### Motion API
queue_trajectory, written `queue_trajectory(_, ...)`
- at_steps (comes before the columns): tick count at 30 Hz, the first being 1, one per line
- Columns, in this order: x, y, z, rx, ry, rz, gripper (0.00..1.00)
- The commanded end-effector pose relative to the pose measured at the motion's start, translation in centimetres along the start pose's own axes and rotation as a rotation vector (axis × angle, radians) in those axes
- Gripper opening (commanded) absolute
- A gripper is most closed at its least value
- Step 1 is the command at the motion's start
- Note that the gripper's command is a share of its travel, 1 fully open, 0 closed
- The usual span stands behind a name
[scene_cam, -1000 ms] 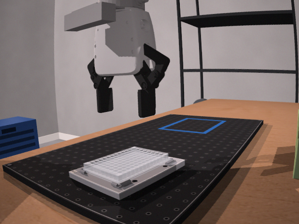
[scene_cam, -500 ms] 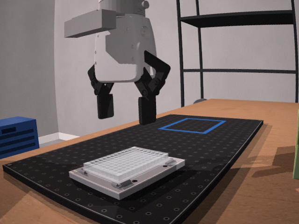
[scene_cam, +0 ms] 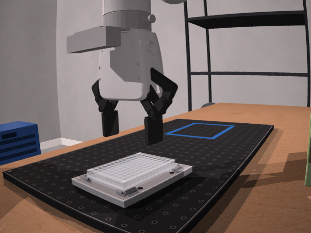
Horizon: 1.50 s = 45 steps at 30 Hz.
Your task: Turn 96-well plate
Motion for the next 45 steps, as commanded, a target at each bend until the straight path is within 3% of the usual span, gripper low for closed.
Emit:
queue_trajectory(1, 0.1, 0.4, 0.1, 0.006, 0.0, -0.001, 1.0)
queue_trajectory(17, 0.1, 2.7, 0.1, 0.006, 0.0, -0.001, 1.0)
queue_trajectory(45, 0.1, 3.6, 0.1, 0.006, 0.0, -0.001, 1.0)
Point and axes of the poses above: the point where the finger pads meet when closed, its own y axis out along the fingers, its own x axis across the jaws, z = x × y, the point moved 2 cm from there along -y, back along the fingers, and after that the axes turned 3 degrees about -y, right-handed, at the moved point
